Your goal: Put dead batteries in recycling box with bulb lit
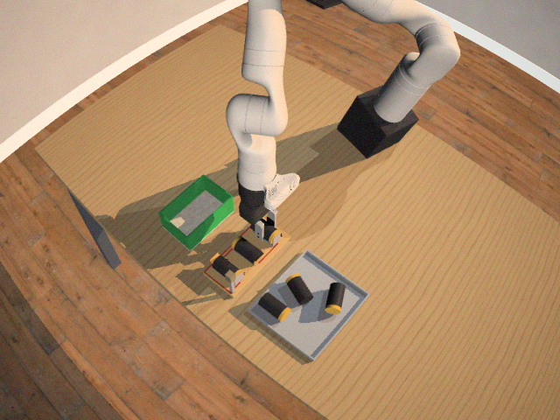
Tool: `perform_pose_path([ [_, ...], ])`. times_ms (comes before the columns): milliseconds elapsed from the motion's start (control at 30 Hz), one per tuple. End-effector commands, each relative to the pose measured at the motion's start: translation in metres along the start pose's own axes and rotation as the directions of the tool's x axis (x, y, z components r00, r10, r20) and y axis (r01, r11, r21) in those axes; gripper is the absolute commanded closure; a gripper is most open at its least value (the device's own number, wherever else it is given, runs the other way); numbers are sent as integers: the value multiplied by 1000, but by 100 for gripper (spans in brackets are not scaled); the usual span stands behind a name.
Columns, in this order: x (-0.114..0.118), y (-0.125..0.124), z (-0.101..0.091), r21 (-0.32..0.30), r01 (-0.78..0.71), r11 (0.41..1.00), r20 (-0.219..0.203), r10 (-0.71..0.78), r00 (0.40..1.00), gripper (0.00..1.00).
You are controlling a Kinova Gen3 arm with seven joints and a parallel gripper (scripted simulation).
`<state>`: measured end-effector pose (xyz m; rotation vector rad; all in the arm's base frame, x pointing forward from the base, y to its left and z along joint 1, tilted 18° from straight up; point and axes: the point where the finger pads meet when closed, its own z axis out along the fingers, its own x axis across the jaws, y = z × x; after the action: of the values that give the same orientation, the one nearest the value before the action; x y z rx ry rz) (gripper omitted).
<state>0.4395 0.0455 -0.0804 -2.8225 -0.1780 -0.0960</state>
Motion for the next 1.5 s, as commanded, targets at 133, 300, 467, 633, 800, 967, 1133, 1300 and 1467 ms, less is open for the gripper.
perform_pose_path([
  [133, 0, -2, 3, 2, 2, 1000, 2, -2, 1000, 43],
  [300, 0, -2, 3, 2, 2, 1000, 2, -2, 1000, 43],
  [467, 0, -2, 3, 2, 2, 1000, 2, -2, 1000, 43],
  [633, 0, -2, 3, 2, 2, 1000, 2, -2, 1000, 10],
  [800, 0, -2, 3, 2, 2, 1000, 2, -2, 1000, 10],
  [967, 0, -2, 3, 2, 2, 1000, 2, -2, 1000, 10],
  [1133, 0, -2, 3, 2, 2, 1000, 2, -2, 1000, 10],
  [1300, 0, -2, 3, 2, 2, 1000, 2, -2, 1000, 10],
  [1467, 0, -2, -6, 2, 2, 1000, 2, -2, 1000, 10],
])
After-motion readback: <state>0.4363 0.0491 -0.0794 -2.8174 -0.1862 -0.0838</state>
